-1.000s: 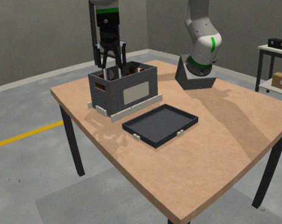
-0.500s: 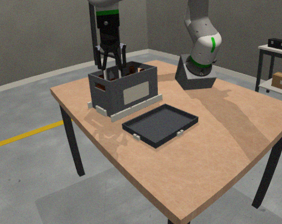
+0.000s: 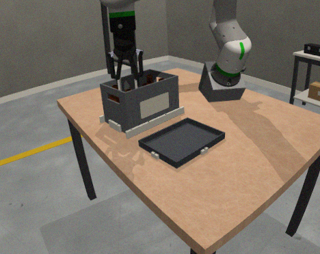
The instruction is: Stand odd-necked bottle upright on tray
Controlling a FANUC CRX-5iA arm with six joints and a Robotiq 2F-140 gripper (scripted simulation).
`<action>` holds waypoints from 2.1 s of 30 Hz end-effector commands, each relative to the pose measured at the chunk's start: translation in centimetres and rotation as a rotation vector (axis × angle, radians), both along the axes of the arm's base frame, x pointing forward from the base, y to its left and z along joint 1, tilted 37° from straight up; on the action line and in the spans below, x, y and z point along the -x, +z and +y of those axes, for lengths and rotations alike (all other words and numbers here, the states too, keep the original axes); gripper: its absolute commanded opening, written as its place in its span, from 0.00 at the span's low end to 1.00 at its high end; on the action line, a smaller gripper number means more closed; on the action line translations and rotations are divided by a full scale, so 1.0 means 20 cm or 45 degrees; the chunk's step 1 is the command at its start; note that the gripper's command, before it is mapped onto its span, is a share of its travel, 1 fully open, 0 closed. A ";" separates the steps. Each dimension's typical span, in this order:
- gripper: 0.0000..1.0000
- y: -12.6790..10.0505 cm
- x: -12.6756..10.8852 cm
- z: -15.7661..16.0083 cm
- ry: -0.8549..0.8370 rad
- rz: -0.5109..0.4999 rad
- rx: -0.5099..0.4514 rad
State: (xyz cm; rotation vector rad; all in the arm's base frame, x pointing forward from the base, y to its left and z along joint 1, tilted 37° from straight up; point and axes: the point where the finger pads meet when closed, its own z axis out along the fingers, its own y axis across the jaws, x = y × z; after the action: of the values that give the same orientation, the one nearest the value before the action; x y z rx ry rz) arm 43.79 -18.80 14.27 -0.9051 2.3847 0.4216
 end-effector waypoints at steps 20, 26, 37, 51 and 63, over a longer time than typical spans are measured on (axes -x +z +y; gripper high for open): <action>0.44 0.00 0.00 0.00 -0.001 -0.001 0.002; 0.10 0.00 0.00 0.00 -0.001 -0.001 0.002; 0.10 0.00 0.00 0.00 -0.001 -0.001 0.002; 0.10 0.00 0.00 0.00 -0.001 -0.001 0.002; 0.10 0.00 0.00 0.00 -0.001 -0.001 0.002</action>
State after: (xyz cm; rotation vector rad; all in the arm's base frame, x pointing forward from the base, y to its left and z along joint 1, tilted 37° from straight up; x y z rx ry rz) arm 43.79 -18.81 14.28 -0.9051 2.3847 0.4212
